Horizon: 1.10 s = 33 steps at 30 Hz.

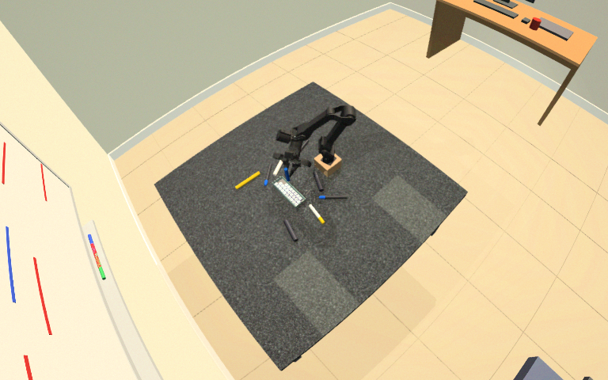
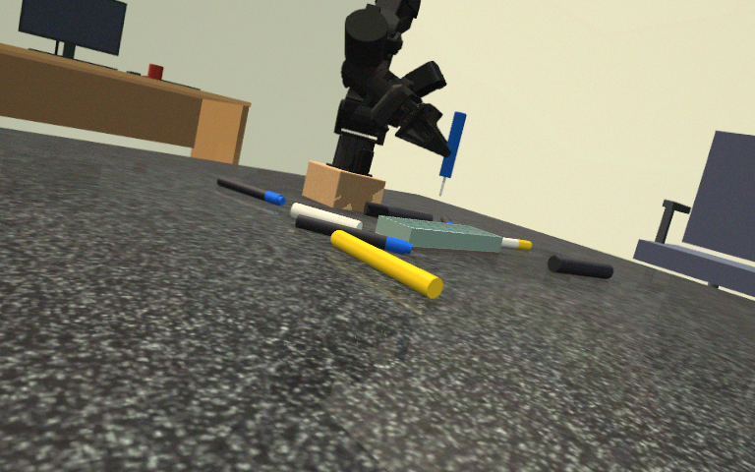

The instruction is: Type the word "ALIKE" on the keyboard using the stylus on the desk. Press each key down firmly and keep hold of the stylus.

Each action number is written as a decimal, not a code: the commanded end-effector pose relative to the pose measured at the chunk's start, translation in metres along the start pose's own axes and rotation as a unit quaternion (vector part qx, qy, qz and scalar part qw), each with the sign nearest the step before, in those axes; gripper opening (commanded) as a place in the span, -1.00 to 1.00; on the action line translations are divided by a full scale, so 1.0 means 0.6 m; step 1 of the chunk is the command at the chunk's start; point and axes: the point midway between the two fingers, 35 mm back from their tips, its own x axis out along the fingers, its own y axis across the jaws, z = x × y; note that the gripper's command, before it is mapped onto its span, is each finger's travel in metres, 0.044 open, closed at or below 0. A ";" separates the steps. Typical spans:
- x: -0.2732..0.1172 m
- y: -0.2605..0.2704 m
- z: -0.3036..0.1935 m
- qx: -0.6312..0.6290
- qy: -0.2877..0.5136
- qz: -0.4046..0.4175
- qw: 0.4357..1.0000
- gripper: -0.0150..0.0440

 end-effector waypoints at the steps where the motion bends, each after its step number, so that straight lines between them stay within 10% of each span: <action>1: 0.004 0.003 -0.007 -0.006 -0.003 0.003 1.000 -0.49; 26: 0.030 0.005 -0.053 -0.005 -0.003 0.003 1.000 -0.49; 33: 0.031 0.007 -0.054 -0.005 -0.003 0.003 1.000 -0.22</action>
